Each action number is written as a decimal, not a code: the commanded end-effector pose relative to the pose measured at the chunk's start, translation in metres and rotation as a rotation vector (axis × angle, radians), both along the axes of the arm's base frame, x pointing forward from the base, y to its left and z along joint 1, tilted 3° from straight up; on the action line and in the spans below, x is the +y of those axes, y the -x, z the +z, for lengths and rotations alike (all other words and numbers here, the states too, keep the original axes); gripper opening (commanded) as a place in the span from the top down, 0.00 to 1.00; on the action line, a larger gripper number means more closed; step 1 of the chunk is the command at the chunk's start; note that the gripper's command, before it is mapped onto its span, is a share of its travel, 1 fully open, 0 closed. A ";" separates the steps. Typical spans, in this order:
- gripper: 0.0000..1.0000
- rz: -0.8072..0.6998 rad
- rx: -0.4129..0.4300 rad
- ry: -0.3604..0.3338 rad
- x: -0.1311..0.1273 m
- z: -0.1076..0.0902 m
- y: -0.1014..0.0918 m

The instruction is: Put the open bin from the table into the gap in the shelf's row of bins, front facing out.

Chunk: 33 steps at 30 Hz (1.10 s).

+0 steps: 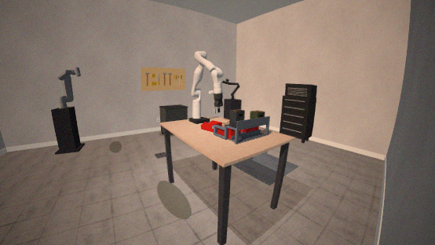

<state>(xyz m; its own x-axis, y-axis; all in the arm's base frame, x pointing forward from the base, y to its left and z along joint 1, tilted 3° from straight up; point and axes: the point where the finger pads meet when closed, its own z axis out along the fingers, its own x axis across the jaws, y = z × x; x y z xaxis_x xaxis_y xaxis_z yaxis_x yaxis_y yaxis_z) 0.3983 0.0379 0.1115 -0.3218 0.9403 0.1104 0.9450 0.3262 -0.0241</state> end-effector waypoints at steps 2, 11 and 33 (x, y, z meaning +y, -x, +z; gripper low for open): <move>0.00 0.002 -0.003 0.006 0.001 0.001 0.001; 0.00 0.002 -0.003 0.017 0.000 0.002 0.004; 0.00 0.001 -0.003 0.039 -0.001 0.003 0.009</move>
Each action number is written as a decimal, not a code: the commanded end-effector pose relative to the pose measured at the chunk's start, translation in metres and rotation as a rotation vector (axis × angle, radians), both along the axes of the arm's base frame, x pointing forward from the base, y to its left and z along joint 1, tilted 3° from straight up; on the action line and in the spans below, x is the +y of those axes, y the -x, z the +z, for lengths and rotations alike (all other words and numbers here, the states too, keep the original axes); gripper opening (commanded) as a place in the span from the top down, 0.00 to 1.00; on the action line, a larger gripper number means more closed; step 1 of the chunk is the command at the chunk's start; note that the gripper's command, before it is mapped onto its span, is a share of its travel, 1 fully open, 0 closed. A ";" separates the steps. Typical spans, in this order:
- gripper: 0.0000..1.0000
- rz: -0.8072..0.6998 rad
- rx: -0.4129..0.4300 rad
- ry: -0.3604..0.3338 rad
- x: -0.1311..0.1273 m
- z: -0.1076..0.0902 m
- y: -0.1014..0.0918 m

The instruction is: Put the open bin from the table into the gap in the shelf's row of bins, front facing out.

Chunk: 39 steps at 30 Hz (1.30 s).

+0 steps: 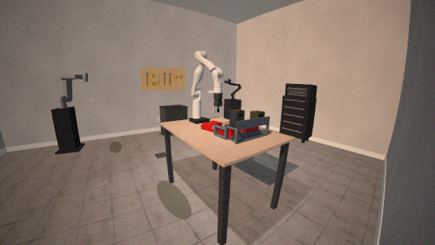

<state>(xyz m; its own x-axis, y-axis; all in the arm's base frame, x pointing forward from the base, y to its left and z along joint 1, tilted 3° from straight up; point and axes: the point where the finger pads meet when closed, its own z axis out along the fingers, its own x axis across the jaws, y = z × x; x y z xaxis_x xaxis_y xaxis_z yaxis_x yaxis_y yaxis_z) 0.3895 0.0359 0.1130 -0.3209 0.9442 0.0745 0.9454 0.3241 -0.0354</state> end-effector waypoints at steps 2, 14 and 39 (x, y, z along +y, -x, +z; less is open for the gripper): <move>0.00 0.002 -0.003 0.005 0.000 0.001 0.001; 0.00 0.001 -0.003 0.015 0.000 0.002 0.003; 0.00 0.000 -0.005 0.032 -0.002 0.002 0.007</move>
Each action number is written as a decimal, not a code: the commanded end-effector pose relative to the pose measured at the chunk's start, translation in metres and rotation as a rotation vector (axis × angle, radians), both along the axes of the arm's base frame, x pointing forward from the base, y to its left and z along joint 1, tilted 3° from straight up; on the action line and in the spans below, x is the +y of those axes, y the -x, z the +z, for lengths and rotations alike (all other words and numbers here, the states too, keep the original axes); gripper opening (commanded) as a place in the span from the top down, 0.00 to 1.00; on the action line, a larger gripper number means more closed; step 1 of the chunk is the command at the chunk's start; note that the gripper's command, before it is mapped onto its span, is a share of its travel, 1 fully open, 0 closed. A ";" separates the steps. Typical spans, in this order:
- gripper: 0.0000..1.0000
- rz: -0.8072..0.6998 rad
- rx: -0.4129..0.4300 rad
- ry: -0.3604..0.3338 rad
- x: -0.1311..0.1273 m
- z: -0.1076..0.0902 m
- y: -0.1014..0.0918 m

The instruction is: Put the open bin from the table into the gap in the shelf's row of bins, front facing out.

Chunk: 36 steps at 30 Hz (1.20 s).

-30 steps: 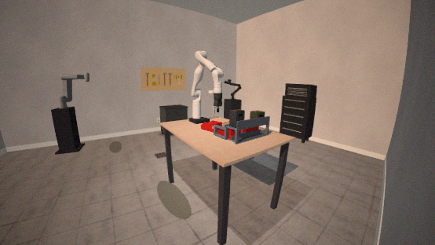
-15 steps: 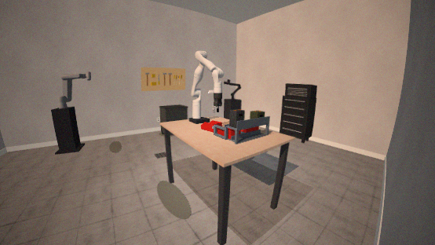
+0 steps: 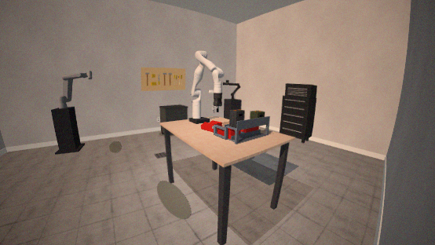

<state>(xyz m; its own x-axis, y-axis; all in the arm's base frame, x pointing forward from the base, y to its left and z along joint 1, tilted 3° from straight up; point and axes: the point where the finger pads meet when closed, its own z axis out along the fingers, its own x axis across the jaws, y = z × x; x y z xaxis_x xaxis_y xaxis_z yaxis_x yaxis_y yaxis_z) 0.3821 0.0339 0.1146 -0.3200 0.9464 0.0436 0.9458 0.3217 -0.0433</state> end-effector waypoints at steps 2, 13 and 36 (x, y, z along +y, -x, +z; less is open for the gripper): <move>0.00 0.001 -0.002 0.002 0.000 0.001 0.000; 0.00 0.001 -0.003 0.005 0.000 0.001 0.001; 1.00 0.001 -0.003 0.006 0.000 0.001 0.001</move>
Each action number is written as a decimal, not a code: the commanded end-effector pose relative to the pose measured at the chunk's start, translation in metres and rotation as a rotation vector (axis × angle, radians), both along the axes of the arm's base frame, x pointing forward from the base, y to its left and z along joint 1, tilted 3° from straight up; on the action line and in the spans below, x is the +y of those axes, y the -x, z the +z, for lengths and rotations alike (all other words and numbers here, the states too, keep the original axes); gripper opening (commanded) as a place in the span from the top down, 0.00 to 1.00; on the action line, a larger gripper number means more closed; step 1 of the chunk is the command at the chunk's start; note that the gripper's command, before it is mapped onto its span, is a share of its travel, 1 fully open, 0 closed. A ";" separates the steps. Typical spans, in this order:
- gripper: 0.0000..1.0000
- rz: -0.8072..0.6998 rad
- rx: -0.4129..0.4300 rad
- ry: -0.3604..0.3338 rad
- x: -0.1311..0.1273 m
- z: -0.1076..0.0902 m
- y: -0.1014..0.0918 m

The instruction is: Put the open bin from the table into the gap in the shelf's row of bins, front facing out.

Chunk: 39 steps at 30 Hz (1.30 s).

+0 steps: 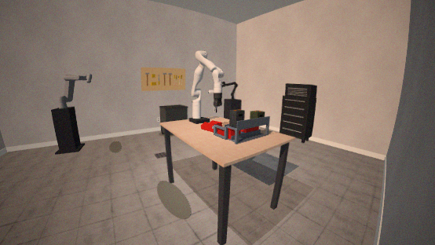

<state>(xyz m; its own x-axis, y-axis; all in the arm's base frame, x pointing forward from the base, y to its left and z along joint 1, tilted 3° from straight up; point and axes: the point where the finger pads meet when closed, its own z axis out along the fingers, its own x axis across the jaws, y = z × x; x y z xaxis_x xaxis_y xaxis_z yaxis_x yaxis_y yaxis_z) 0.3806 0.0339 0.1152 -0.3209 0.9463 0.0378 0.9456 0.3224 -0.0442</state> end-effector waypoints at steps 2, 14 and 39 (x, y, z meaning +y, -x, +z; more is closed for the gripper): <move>1.00 0.000 -0.002 0.000 0.000 0.001 -0.001; 1.00 0.000 -0.002 0.000 0.000 0.001 -0.001; 0.45 0.000 -0.002 0.000 0.000 0.001 -0.001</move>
<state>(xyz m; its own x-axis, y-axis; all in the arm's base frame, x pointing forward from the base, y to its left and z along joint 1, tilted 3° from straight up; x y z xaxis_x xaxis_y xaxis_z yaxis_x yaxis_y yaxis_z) 0.3806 0.0339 0.1152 -0.3209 0.9463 0.0378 0.9456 0.3224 -0.0442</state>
